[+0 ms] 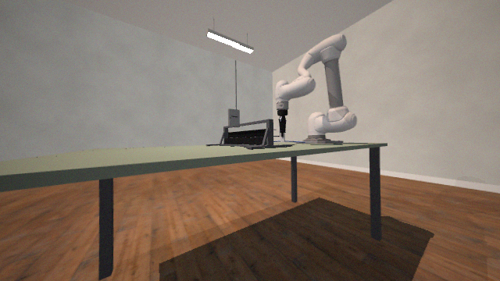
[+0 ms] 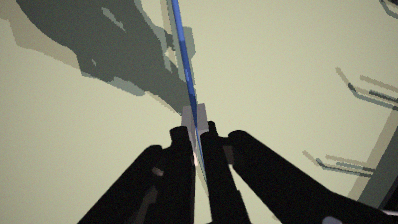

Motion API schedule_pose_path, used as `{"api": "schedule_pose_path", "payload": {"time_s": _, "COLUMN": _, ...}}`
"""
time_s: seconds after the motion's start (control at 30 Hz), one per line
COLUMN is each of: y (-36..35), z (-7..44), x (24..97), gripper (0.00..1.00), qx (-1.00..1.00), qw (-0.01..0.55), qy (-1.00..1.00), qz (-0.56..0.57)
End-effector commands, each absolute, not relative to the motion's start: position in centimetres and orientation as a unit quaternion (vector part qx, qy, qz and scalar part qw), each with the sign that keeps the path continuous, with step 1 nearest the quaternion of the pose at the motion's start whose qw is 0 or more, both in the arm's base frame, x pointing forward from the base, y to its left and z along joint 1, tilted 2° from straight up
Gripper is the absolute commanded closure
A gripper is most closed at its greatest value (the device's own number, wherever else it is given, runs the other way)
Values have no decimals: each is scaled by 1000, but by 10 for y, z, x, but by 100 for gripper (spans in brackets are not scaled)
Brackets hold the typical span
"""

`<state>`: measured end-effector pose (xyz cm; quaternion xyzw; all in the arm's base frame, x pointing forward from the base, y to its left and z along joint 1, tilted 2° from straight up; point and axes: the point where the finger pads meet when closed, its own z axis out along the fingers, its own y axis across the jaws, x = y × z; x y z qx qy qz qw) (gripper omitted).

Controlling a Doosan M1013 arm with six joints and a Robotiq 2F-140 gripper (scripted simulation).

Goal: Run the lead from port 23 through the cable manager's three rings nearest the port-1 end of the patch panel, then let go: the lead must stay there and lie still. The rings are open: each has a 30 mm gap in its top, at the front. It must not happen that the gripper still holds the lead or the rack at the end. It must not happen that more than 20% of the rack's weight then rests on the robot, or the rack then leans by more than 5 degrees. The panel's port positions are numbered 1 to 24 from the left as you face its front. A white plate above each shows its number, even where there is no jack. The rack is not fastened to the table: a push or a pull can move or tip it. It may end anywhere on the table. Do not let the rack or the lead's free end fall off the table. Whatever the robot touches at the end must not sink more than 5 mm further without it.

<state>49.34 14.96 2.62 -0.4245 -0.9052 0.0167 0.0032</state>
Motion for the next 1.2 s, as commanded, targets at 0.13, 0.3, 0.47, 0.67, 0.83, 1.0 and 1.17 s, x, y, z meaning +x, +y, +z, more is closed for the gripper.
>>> {"api": "schedule_pose_path", "payload": {"time_s": 0.13, "y": 150, "z": 33, "x": 493, "gripper": 100, "qx": -424, "qw": 3, "qy": -905, "qz": 17}}
{"api": "schedule_pose_path", "payload": {"time_s": 0.3, "y": 150, "z": 37, "x": 494, "gripper": 100, "qx": -424, "qw": 3, "qy": -905, "qz": 17}}
{"api": "schedule_pose_path", "payload": {"time_s": 0.47, "y": 150, "z": 40, "x": 494, "gripper": 100, "qx": -424, "qw": 3, "qy": -905, "qz": 17}}
{"api": "schedule_pose_path", "payload": {"time_s": 0.67, "y": 150, "z": 42, "x": 494, "gripper": 100, "qx": -424, "qw": 3, "qy": -905, "qz": 17}}
{"api": "schedule_pose_path", "payload": {"time_s": 0.83, "y": 150, "z": 42, "x": 494, "gripper": 100, "qx": -424, "qw": 3, "qy": -905, "qz": 17}}
{"api": "schedule_pose_path", "payload": {"time_s": 1.0, "y": 165, "z": 54, "x": 511, "gripper": 100, "qx": -442, "qw": 3, "qy": -897, "qz": 17}}
{"api": "schedule_pose_path", "payload": {"time_s": 1.17, "y": 199, "z": 79, "x": 551, "gripper": 100, "qx": -482, "qw": 2, "qy": -876, "qz": 17}}
